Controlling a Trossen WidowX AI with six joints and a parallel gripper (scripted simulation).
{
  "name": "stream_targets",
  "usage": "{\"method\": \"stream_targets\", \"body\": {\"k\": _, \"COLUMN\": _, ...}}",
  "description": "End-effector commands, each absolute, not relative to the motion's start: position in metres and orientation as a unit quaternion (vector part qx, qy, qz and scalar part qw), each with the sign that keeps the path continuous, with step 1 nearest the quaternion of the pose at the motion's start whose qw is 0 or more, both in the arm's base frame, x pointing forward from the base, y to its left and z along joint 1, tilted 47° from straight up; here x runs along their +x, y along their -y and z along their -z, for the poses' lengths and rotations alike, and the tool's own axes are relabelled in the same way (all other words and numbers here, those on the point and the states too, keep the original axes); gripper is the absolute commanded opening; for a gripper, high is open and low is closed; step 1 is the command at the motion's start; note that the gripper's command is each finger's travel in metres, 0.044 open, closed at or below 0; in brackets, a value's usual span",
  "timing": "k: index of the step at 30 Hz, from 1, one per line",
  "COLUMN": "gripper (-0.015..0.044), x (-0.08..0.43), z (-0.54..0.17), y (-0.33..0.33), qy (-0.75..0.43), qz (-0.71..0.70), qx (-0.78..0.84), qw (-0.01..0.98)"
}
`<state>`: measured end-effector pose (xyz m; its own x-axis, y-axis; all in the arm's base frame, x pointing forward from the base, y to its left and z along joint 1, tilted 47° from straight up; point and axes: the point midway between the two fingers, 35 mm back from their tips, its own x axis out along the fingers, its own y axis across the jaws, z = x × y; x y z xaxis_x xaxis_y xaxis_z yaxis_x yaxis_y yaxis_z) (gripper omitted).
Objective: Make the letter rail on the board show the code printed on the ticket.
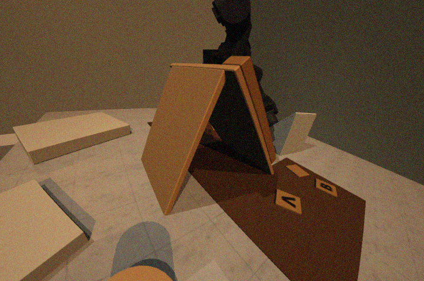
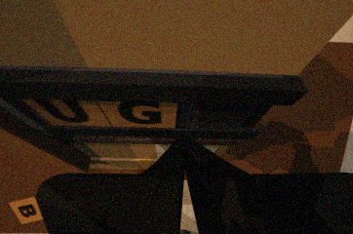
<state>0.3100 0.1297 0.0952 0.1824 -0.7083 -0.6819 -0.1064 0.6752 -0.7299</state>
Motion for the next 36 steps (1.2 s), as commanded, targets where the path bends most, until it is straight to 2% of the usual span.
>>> {"method": "stream_targets", "body": {"k": 1, "gripper": 0.0000, "x": 0.306, "z": -0.098, "y": -0.131, "qy": -0.602, "qz": 0.219, "qx": -0.336, "qw": 0.691}}
{"method": "stream_targets", "body": {"k": 4, "gripper": 0.0000, "x": 0.305, "z": -0.098, "y": -0.132, "qy": -0.602, "qz": 0.219, "qx": -0.336, "qw": 0.691}}
{"method": "stream_targets", "body": {"k": 8, "gripper": 0.0105, "x": 0.291, "z": -0.105, "y": -0.156, "qy": -0.552, "qz": 0.200, "qx": -0.361, "qw": 0.725}}
{"method": "stream_targets", "body": {"k": 18, "gripper": 0.0367, "x": 0.204, "z": -0.136, "y": -0.232, "qy": -0.347, "qz": 0.097, "qx": -0.392, "qw": 0.847}}
{"method": "stream_targets", "body": {"k": 21, "gripper": 0.0440, "x": 0.198, "z": -0.138, "y": -0.235, "qy": -0.334, "qz": 0.088, "qx": -0.391, "qw": 0.853}}
{"method": "stream_targets", "body": {"k": 36, "gripper": 0.0440, "x": 0.198, "z": -0.138, "y": -0.235, "qy": -0.334, "qz": 0.088, "qx": -0.391, "qw": 0.853}}
